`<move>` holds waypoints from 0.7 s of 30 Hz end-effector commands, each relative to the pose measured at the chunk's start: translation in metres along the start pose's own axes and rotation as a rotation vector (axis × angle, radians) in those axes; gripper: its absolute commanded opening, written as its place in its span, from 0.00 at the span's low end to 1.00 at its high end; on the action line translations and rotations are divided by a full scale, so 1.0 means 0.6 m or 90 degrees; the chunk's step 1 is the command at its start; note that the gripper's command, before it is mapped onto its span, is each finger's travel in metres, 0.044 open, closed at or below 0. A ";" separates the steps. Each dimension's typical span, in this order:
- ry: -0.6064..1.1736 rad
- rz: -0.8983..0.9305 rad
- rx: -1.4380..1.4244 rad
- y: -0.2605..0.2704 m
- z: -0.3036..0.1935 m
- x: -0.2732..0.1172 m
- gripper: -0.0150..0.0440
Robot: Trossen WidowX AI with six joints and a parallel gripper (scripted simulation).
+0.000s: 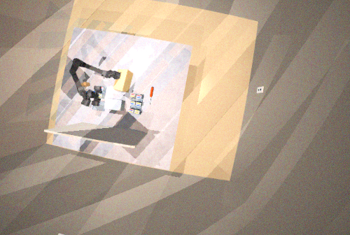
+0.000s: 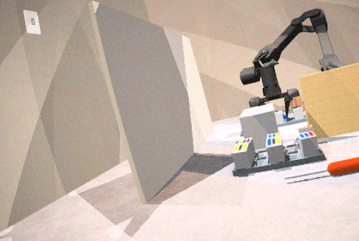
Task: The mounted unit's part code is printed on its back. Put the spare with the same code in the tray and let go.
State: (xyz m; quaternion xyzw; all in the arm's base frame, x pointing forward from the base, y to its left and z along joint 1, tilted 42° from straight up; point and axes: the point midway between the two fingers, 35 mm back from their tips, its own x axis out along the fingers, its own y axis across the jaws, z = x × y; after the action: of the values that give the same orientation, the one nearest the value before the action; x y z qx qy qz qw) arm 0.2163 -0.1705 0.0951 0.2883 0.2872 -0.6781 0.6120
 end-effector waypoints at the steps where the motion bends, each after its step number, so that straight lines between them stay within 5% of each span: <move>1: 0.002 -0.003 -0.005 -0.003 -0.002 0.006 0.76; 11: 0.002 -0.003 -0.005 -0.003 -0.002 0.006 0.76; 16: 0.000 -0.002 -0.001 -0.003 -0.001 0.005 0.54; 21: 0.000 -0.002 -0.001 -0.003 -0.001 0.005 0.48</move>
State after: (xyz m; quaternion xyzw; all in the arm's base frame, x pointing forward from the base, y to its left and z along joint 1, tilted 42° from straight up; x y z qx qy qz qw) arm 0.2145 -0.1720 0.0926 0.2873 0.2882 -0.6790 0.6110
